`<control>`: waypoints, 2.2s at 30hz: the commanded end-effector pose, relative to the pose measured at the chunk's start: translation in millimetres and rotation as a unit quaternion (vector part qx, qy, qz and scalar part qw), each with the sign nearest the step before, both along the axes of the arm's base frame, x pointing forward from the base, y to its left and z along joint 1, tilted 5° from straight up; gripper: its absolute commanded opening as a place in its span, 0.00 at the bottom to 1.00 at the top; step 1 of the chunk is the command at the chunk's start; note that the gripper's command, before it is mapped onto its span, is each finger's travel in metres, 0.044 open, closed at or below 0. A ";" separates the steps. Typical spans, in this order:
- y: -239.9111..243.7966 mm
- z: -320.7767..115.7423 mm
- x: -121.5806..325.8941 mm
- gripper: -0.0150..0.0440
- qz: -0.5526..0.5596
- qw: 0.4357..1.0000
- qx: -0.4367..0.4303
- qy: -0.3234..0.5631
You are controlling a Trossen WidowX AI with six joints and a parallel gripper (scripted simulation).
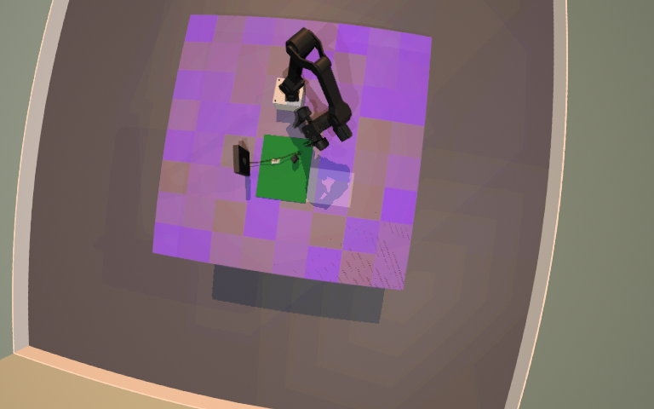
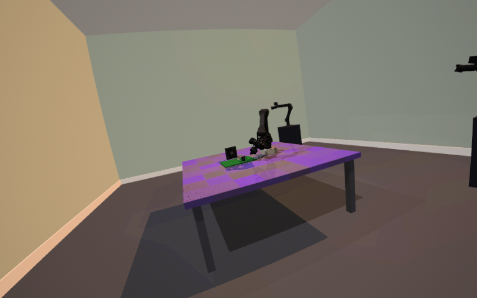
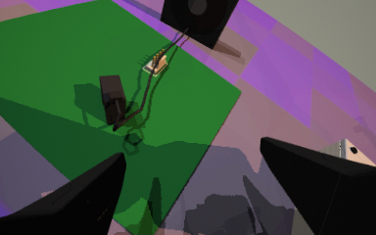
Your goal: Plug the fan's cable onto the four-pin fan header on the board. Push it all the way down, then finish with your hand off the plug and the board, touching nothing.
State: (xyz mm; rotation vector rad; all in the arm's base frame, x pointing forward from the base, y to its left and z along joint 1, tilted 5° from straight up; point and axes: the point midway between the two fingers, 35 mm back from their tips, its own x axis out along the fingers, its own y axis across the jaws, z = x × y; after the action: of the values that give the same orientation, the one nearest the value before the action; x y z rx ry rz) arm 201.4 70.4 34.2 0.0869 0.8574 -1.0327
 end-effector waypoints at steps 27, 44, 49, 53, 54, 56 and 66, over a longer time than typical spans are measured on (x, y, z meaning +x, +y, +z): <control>2.3 33.2 17.2 1.00 0.032 0.936 0.294 0.191; 1.8 56.7 29.0 1.00 0.096 0.895 0.391 0.189; -15.3 70.6 56.0 1.00 0.085 0.895 0.399 0.181; -52.3 90.7 94.6 1.00 0.067 0.894 0.411 0.167; -61.3 94.4 101.7 1.00 0.064 0.893 0.413 0.163; -68.8 97.4 107.0 1.00 0.061 0.893 0.415 0.161; -64.1 27.3 109.1 1.00 0.061 0.893 0.415 0.161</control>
State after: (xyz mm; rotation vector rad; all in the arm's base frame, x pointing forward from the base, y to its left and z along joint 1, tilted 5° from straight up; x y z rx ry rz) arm 316.9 3.8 101.8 0.5951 1.5090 -0.4937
